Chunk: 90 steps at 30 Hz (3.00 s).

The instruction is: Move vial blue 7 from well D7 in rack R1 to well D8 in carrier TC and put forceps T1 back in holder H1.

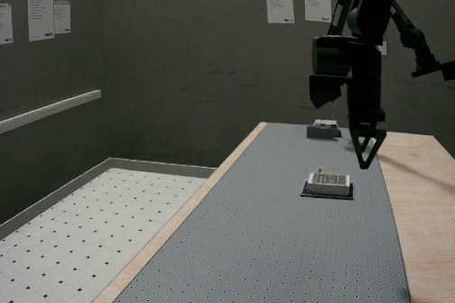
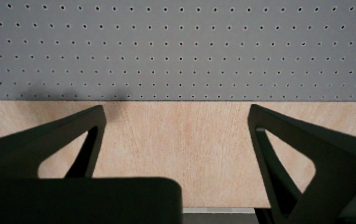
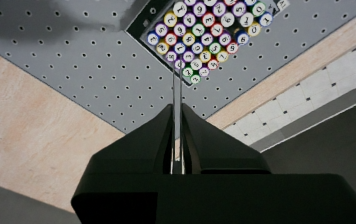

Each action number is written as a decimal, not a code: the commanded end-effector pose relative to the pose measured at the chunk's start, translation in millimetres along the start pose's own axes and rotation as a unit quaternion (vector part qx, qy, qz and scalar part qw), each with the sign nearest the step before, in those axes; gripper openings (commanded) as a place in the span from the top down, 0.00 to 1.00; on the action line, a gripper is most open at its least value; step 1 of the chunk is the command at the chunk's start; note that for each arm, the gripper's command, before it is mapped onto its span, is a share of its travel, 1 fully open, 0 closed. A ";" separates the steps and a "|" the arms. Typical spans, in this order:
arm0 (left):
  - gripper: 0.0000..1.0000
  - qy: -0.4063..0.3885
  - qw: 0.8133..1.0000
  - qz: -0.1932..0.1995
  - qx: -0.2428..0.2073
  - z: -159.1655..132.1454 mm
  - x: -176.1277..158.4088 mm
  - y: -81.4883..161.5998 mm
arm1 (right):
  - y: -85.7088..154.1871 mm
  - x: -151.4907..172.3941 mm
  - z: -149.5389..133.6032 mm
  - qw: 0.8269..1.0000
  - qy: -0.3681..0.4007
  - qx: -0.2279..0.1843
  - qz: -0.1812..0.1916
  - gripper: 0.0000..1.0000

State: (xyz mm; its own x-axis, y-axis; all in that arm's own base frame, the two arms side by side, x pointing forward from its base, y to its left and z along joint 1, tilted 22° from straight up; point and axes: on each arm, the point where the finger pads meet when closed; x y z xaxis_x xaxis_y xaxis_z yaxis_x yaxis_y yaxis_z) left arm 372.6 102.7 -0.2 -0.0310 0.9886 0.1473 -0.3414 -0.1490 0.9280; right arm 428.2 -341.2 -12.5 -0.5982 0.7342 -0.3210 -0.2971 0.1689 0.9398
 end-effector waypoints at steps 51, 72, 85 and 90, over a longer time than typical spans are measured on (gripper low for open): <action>0.00 -0.004 1.000 0.002 -0.008 8.0 1.1 2.2 | -24.2 -9.2 9.9 1.000 0.003 -0.002 -0.005 0.90; 0.00 -0.004 1.000 0.002 -0.008 8.0 1.1 2.2 | -30.1 -5.4 9.3 1.000 0.003 -0.001 -0.002 0.89; 0.00 -0.004 1.000 0.002 -0.008 8.0 1.1 2.2 | -32.8 -7.4 9.9 1.000 0.003 -0.002 -0.003 0.89; 0.00 -0.004 1.000 0.002 -0.008 8.0 1.1 2.2 | -34.2 -6.4 9.7 1.000 0.003 -0.002 -0.003 0.89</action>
State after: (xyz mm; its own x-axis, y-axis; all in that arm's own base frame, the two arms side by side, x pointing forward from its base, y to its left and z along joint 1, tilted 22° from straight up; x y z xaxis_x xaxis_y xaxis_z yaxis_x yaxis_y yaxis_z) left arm 372.6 102.7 -0.2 -0.0310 0.9886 0.1473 -0.3414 -0.1490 0.9280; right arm 436.3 -345.2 -30.9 -0.5987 0.7323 -0.3246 -0.2997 0.1710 0.9386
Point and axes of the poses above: on each arm, the point where the finger pads meet when closed, its own y axis back along the fingers, its own x axis across the jaws, z = x × y, and after that the axes turned 2 degrees about -y, right-handed
